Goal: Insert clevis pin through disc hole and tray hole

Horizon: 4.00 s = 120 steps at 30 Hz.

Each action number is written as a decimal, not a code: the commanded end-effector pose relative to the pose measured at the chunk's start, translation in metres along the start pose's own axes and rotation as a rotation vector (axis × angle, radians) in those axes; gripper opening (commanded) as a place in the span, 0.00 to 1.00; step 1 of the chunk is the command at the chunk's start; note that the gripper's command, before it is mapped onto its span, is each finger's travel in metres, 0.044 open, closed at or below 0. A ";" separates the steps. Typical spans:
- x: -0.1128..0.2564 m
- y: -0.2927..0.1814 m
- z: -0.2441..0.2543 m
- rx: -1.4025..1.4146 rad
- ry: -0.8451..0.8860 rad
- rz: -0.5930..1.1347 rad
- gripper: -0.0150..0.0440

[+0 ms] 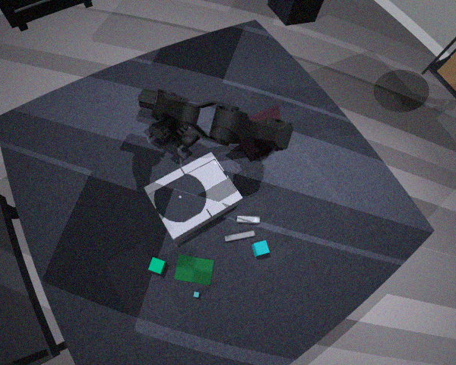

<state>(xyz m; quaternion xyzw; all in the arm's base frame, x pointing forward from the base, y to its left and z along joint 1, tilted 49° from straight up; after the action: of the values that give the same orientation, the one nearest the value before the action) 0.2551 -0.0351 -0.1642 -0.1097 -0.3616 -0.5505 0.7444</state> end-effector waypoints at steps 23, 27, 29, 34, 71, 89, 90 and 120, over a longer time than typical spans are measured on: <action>0.069 0.001 -0.002 0.006 -0.013 -0.002 0.25; 0.067 0.003 0.001 0.004 -0.010 -0.001 0.25; 0.067 0.004 0.002 0.005 -0.010 -0.001 0.25; 0.063 0.003 0.001 0.005 -0.010 -0.001 0.25; 0.002 0.005 0.001 0.005 -0.007 -0.003 0.25; -0.002 0.005 0.000 0.008 -0.009 -0.001 0.30; -0.002 0.005 0.000 0.008 -0.009 -0.001 0.34; 0.001 0.030 0.000 0.011 0.007 0.362 0.53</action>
<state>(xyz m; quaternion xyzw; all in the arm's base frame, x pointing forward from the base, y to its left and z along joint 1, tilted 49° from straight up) 0.2806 -0.0256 -0.1559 -0.1674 -0.3343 -0.4093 0.8323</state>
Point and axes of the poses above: the point midway between the two fingers, 35 mm back from their tips, its own x axis back along the fingers, its own z axis across the jaws, y = z × x, the point moved 4 cm from there along x, back along the fingers, and after that the axes turned 2 degrees about x, right-handed, at the moved point
